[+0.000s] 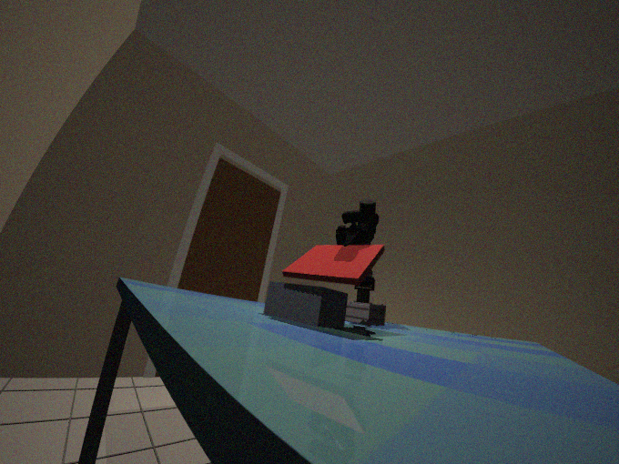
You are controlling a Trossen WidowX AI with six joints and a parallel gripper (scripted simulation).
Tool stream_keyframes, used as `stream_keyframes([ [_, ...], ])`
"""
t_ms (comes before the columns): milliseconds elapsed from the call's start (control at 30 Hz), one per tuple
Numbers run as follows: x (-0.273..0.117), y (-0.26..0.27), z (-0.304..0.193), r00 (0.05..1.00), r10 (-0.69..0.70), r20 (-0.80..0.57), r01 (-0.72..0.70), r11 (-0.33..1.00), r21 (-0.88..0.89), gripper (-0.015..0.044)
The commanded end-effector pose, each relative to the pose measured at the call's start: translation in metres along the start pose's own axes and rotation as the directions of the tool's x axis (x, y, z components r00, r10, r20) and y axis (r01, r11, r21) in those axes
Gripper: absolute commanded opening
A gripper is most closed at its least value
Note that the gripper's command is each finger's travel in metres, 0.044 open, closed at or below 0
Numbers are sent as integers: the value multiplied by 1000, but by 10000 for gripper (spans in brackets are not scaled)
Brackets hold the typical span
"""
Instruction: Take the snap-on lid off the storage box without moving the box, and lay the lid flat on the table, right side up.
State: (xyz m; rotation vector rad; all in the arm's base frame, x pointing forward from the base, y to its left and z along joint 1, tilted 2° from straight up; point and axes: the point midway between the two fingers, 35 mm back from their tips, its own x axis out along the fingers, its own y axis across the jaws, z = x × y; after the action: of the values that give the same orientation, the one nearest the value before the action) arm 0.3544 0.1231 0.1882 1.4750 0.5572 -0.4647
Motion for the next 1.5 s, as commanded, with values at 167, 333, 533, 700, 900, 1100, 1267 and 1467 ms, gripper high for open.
stream_keyframes([
  [167, -3, 4, -17, 1000, 14, 1, -14, 1000, 10, 0],
  [333, -4, 3, -27, 1000, 14, 0, -14, 1000, 10, 0],
  [533, -6, 2, -39, 1000, 13, -1, -13, 1000, 11, 0],
  [700, -7, 1, -49, 1000, 13, -1, -13, 1000, 12, 0],
  [900, -8, 0, -61, 1000, 13, -2, -13, 1000, 13, 0],
  [1100, -9, -1, -73, 1000, 13, -3, -12, 1000, 14, 0],
  [1267, -10, -1, -83, 1000, 12, -3, -12, 1000, 15, 0],
  [1467, -12, -2, -95, 1000, 12, -4, -12, 1000, 16, 0],
])
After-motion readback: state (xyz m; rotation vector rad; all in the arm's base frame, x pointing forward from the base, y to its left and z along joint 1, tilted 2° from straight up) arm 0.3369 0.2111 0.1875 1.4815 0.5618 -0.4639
